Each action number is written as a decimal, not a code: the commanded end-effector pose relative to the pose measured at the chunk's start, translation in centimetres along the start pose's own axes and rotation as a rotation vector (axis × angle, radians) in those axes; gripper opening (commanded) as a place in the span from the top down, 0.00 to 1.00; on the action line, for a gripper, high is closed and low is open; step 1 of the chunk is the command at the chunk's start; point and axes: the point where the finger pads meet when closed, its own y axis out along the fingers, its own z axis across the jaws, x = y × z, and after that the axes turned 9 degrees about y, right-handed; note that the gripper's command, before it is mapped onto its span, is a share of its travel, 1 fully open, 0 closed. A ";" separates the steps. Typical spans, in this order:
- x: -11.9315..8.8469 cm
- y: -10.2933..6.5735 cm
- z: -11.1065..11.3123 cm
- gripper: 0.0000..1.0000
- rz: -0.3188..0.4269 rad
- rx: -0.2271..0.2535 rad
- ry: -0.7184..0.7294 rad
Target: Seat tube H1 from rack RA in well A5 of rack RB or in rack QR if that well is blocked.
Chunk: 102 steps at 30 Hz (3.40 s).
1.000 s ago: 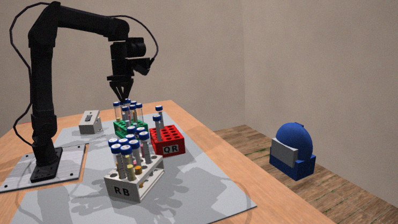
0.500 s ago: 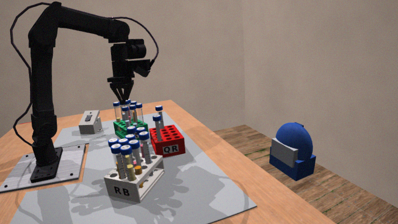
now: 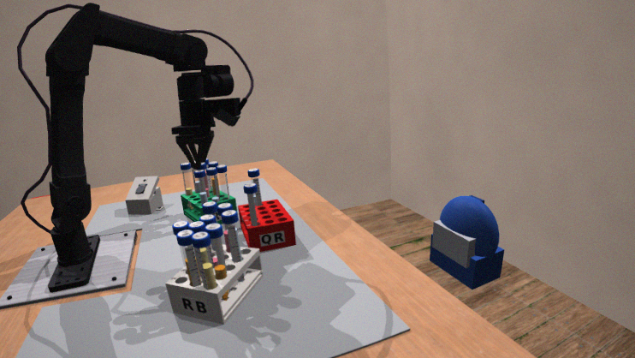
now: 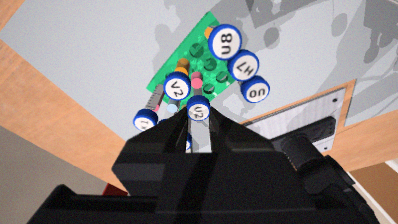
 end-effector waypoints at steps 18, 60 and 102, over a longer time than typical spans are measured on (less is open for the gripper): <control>0.2 0.1 0.9 1.00 -0.015 0.037 -0.003; -0.3 -3.6 0.5 0.70 -0.026 0.061 -0.009; 9.3 -6.7 -9.7 0.70 -0.038 0.067 0.358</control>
